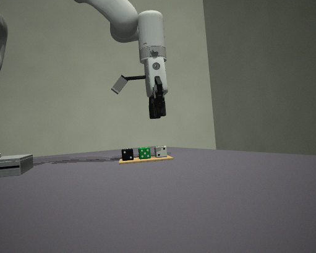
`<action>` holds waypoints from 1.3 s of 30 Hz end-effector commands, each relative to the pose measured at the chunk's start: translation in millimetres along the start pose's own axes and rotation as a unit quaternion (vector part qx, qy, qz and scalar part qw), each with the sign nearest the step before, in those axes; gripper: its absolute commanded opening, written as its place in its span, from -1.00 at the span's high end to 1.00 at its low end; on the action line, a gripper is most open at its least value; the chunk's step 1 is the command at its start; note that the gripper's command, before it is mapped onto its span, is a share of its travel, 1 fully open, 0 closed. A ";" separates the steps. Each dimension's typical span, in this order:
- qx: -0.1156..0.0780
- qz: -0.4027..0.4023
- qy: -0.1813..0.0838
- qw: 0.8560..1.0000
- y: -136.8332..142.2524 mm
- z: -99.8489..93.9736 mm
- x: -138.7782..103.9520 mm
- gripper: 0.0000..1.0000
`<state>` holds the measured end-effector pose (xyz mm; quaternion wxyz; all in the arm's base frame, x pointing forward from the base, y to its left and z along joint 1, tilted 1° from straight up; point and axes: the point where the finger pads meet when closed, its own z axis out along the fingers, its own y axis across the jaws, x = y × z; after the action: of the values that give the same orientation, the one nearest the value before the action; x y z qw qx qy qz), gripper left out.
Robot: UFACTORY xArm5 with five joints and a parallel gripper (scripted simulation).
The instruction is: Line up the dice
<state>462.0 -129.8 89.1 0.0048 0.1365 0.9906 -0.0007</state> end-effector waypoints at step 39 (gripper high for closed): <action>0.000 0.000 -0.003 1.000 -0.2 -76.4 -1.1 -1.00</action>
<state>461.2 -129.8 163.9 0.0053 0.1365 0.9906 -0.0007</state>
